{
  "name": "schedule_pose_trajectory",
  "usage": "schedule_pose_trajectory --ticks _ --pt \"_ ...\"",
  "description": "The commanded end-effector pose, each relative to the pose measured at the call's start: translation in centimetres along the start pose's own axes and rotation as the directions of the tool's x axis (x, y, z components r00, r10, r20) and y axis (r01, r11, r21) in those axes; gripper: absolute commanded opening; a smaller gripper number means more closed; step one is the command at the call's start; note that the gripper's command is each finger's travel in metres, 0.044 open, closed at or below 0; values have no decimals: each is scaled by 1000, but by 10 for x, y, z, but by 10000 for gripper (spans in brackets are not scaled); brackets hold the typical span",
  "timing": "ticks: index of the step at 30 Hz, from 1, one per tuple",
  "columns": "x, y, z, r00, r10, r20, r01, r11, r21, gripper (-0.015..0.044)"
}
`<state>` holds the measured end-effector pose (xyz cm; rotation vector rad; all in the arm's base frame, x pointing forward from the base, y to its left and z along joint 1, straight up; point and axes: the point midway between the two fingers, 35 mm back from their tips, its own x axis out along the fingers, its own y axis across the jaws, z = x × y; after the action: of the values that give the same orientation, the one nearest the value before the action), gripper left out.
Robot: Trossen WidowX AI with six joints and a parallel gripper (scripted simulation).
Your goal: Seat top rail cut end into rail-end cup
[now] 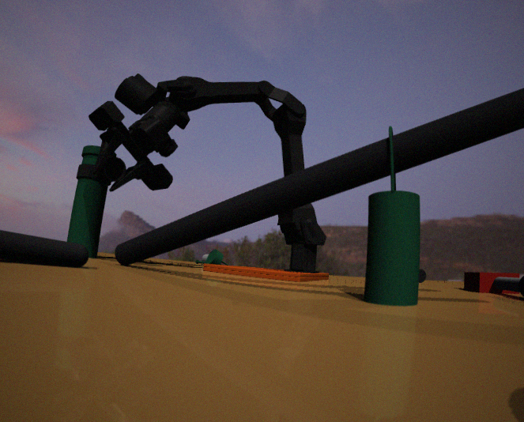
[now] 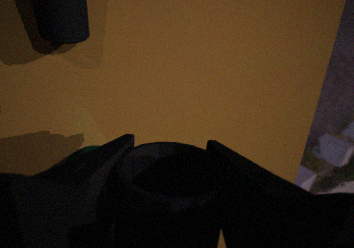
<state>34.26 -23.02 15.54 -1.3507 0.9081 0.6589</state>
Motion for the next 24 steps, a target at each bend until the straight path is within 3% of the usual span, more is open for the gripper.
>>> schedule_pose_trajectory --ticks 1,24 --pt "-1 5 0 1000 4 22 -4 999 -34 0" --pt "-5 13 -1 998 8 68 0 993 -116 0"
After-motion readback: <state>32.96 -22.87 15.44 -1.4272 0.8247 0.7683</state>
